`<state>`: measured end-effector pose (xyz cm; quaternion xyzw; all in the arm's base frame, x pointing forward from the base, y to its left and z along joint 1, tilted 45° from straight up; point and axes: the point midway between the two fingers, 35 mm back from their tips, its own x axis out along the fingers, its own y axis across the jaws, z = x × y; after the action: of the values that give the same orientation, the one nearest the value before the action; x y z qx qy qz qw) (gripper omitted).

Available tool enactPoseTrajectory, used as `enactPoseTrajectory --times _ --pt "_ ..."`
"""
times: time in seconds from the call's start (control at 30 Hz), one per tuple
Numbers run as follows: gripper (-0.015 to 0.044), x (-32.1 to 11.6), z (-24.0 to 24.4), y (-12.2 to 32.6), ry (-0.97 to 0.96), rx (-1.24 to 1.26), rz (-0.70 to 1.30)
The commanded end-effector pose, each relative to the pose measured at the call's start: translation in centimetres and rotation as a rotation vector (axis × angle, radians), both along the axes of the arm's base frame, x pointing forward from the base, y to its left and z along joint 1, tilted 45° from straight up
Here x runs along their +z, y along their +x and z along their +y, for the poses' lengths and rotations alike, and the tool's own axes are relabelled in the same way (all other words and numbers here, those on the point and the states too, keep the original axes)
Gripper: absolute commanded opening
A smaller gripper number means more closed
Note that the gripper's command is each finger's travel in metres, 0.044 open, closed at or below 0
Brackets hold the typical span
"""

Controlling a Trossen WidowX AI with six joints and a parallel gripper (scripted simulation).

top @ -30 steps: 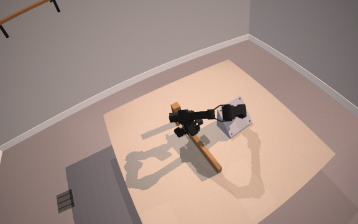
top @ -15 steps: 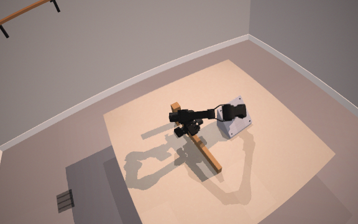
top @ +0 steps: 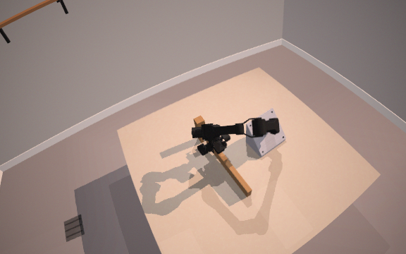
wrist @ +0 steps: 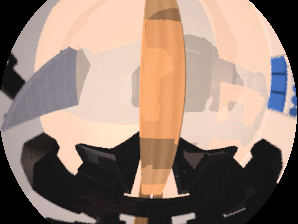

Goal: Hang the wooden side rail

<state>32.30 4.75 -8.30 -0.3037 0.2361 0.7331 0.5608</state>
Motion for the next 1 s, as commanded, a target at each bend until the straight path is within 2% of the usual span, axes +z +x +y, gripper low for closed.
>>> enactPoseTrajectory --times 0.0,0.97 --pt "0.0000 0.45 -0.61 0.60 -0.002 -0.012 -0.020" --pt "0.0000 0.79 -0.94 0.68 -0.002 -0.012 -0.020"
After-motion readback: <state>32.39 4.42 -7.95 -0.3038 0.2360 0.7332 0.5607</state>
